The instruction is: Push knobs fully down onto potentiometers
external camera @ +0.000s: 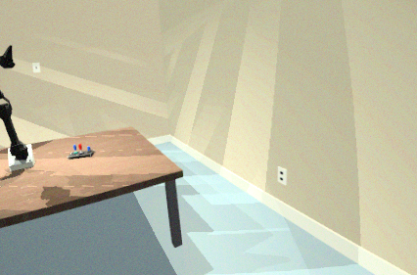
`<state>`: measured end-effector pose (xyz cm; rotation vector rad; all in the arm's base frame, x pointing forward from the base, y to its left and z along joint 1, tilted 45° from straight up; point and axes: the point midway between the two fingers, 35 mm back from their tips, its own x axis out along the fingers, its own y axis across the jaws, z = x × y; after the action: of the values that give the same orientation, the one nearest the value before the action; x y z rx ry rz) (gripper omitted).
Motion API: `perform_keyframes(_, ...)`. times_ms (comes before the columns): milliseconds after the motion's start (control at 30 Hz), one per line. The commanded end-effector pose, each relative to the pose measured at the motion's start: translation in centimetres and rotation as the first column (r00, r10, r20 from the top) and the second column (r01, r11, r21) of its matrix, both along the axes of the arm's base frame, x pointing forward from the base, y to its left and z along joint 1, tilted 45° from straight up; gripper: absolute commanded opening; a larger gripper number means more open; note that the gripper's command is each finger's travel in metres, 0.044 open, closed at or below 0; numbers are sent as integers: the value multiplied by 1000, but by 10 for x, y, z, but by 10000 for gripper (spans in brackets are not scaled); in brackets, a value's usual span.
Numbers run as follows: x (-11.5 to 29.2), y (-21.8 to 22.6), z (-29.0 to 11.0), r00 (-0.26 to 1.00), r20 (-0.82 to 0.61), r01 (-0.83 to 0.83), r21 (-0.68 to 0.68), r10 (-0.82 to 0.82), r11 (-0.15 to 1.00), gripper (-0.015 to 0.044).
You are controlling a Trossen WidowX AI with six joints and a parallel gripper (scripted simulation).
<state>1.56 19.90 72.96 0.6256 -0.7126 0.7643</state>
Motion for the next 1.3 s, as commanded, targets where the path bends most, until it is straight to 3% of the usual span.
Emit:
perform_keyframes(0,0,-1,0,1000,0,-1,2,1,1000,374)
perform_keyframes(467,18,-92,19,996,-23,-82,231,89,970,6)
perform_keyframes(1267,115,-223,-5,962,-159,-92,572,220,815,0)
